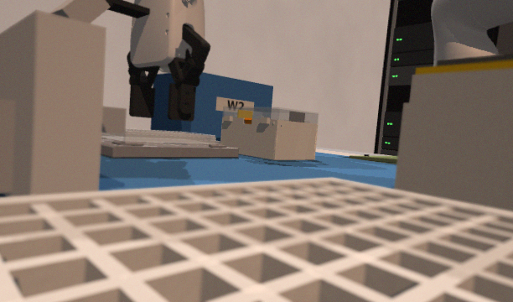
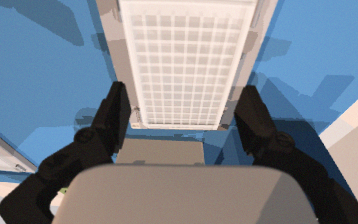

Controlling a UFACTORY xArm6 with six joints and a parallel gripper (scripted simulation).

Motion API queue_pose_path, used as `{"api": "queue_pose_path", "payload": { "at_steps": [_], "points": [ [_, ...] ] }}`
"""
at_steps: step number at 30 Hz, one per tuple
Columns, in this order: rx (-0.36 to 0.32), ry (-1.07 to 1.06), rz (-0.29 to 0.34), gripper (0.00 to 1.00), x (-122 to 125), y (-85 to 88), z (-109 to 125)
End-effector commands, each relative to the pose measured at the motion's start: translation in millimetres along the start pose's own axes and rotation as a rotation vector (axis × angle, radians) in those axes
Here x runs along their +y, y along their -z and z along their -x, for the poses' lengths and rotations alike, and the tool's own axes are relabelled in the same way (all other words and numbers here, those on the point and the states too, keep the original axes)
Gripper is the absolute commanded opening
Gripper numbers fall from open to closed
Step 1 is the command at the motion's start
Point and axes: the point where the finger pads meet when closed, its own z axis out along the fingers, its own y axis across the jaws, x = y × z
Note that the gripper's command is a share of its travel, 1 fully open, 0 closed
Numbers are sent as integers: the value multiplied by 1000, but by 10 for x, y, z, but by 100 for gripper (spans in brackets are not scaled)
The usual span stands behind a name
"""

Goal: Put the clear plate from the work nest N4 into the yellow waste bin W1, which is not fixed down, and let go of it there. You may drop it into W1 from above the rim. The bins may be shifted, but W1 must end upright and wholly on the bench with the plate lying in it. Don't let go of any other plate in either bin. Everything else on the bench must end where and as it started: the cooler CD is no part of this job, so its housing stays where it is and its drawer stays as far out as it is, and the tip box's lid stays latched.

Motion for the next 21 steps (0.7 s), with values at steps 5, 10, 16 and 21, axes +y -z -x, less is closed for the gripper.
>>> {"api": "queue_pose_path", "payload": {
  "at_steps": [5,10,16,21],
  "points": [
    [4,0,2,100,6,-34,-14],
    [4,0,2,100,6,-68,-14],
    [4,0,2,100,6,-94,-14],
    [4,0,2,100,6,-128,-14]
  ]
}}
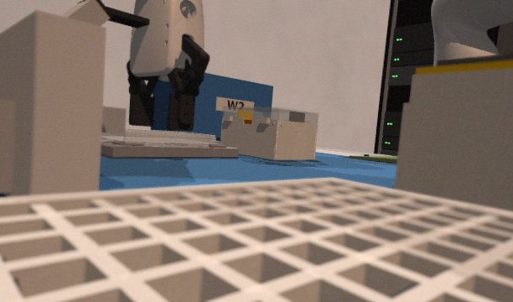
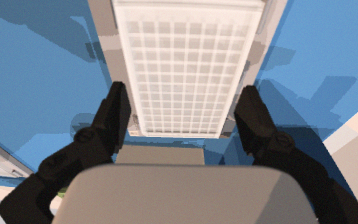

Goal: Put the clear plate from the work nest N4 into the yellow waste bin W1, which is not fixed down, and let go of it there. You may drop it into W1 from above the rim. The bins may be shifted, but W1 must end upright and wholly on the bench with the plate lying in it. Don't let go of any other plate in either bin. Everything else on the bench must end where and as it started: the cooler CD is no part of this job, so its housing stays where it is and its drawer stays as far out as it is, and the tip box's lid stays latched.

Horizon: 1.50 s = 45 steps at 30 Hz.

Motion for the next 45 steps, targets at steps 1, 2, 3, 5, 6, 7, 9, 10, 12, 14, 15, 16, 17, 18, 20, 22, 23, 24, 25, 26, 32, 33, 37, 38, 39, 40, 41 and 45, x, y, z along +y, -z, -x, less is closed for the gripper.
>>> {"api": "queue_pose_path", "payload": {
  "at_steps": [1,2,3,5,6,7,9,10,12,14,15,16,17,18,20,22,23,24,25,26,32,33,37,38,39,40,41,45],
  "points": [
    [4,0,2,100,6,-21,-15],
    [4,0,2,100,6,-27,-15],
    [4,0,2,100,6,-34,-15],
    [4,0,2,100,6,-47,-15],
    [4,0,2,100,6,-54,-15],
    [4,0,2,100,6,-54,-15],
    [4,0,2,100,6,-60,-15],
    [4,0,2,100,6,-67,-15],
    [4,0,2,100,6,-67,-15],
    [4,0,2,100,6,-67,-15],
    [4,0,2,100,6,-67,-15],
    [4,0,2,100,6,-67,-15],
    [4,0,2,100,6,-67,-15],
    [4,0,2,100,6,-67,-15],
    [4,0,2,100,6,-67,-15],
    [4,0,2,100,6,-67,-15],
    [4,0,2,100,6,-67,-15],
    [4,0,2,100,6,-67,-15],
    [4,0,2,100,6,-67,-15],
    [4,0,2,100,7,-67,-16],
    [4,0,2,0,6,-57,-15],
    [4,0,2,0,6,-57,-15],
    [4,0,2,0,6,-57,-15],
    [4,0,2,0,6,-57,-15],
    [4,0,2,0,6,-57,-15],
    [4,0,2,0,6,-57,-15],
    [4,0,2,0,6,-57,-15],
    [4,0,2,0,6,-57,-15]
  ]
}}
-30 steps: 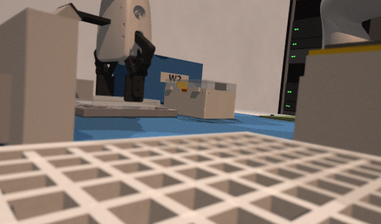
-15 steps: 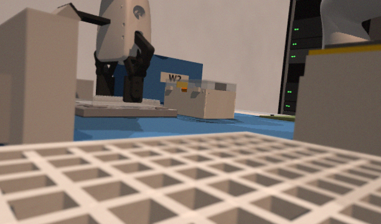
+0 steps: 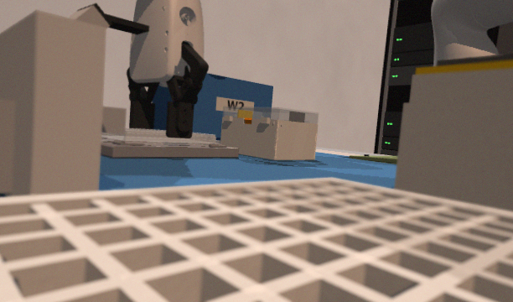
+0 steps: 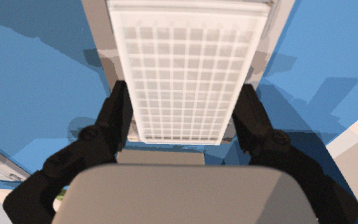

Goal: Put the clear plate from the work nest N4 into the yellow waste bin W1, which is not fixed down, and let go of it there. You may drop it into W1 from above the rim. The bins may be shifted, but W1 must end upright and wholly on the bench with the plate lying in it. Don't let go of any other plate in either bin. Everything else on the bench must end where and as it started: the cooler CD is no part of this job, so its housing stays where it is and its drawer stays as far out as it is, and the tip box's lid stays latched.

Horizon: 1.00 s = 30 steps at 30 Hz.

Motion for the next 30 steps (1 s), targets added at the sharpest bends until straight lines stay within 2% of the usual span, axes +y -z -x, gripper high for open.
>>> {"api": "queue_pose_path", "payload": {
  "at_steps": [1,30],
  "points": [
    [4,0,2,0,6,18,-15],
    [4,0,2,0,6,18,-15]
  ]
}}
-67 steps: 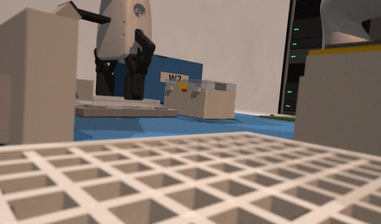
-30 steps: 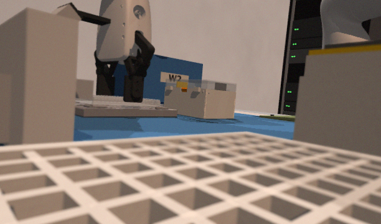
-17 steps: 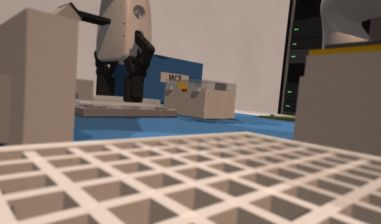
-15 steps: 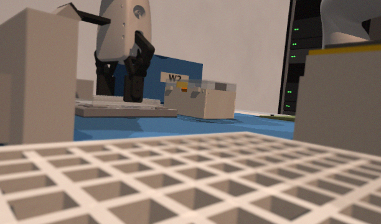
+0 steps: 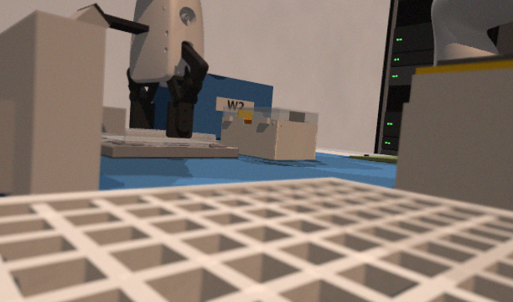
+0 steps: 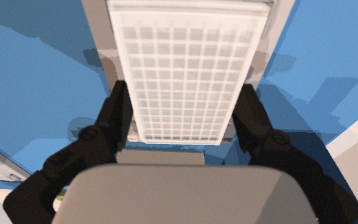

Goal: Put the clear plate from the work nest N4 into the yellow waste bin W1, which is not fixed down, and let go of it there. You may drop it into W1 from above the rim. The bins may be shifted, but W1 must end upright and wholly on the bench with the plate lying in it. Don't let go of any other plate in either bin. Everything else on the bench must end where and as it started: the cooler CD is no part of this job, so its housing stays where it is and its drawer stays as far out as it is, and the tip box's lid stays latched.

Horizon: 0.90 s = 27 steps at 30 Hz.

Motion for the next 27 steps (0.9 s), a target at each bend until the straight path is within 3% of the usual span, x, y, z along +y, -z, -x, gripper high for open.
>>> {"api": "queue_pose_path", "payload": {
  "at_steps": [1,27],
  "points": [
    [4,0,2,0,6,18,-15],
    [5,0,2,0,6,151,-15]
  ]
}}
